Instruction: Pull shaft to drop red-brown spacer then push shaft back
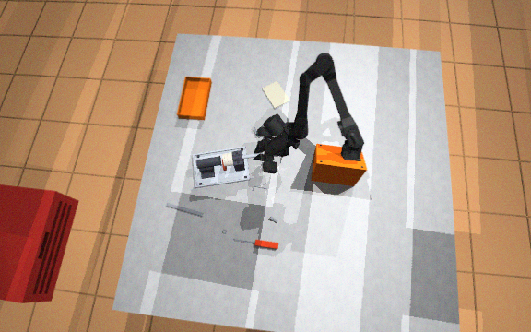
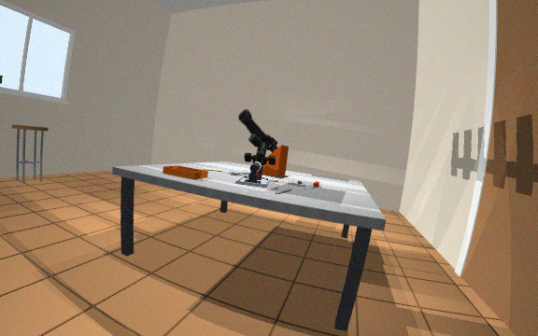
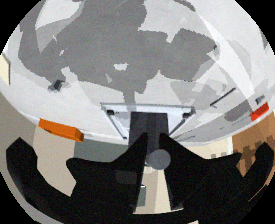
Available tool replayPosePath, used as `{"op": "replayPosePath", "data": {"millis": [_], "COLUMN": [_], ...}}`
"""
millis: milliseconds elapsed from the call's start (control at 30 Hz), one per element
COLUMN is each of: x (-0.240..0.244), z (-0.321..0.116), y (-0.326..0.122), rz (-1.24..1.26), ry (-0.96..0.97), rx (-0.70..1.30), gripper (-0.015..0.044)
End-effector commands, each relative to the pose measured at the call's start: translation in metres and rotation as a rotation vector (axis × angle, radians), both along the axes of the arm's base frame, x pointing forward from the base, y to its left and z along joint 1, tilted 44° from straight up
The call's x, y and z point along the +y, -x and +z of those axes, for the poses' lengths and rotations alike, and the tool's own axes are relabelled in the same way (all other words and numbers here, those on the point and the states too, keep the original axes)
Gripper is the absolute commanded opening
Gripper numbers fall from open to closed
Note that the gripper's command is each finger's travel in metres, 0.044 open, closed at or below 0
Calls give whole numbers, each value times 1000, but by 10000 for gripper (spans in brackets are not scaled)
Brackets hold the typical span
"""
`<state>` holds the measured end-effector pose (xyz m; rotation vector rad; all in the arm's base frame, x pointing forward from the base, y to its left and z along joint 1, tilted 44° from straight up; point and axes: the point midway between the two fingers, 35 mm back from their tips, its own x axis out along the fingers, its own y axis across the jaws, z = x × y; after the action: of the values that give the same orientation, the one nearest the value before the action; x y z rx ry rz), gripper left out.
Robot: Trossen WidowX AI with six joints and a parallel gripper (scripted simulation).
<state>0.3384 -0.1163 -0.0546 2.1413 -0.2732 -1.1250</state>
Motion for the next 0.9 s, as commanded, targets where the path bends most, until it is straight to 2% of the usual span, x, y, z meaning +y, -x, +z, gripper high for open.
{"op": "replayPosePath", "data": {"millis": [0, 867], "x": [0, 0], "z": [0, -1], "y": [0, -4], "rz": [0, 3], "ry": [0, 3], "rx": [0, 2], "gripper": [0, 0]}}
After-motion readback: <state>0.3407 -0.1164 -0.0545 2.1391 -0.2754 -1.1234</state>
